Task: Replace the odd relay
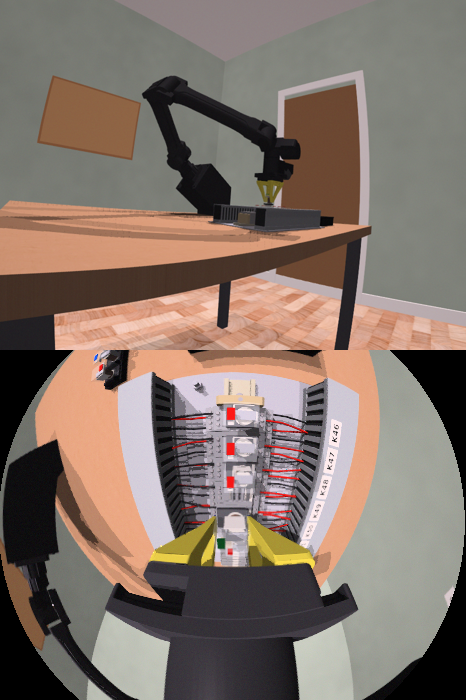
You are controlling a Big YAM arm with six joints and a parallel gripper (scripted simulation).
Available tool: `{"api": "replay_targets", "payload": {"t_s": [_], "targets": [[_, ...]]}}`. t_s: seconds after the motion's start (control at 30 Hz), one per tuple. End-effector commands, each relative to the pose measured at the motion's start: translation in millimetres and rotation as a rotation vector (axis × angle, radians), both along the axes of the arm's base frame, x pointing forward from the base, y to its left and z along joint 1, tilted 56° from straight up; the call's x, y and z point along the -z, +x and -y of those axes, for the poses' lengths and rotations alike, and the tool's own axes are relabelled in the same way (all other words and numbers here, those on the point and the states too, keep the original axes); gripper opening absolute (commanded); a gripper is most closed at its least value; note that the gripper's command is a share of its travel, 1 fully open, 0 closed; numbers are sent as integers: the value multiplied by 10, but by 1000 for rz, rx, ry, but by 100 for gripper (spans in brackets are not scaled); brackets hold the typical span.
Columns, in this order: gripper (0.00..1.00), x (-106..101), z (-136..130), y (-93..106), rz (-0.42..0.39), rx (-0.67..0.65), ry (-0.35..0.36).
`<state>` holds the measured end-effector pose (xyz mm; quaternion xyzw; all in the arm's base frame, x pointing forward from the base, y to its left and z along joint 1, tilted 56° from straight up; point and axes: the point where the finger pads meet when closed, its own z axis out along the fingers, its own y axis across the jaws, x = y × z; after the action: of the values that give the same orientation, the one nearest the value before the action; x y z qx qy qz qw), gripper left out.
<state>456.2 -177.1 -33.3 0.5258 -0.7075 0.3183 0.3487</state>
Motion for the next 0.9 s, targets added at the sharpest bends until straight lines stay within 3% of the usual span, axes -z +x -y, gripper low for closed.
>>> {"api": "replay_targets", "payload": {"t_s": [0.0,0.87], "targets": [[0,-181,-215,246,57,-36,0],[0,-170,-246,247,52,-38,1]]}}
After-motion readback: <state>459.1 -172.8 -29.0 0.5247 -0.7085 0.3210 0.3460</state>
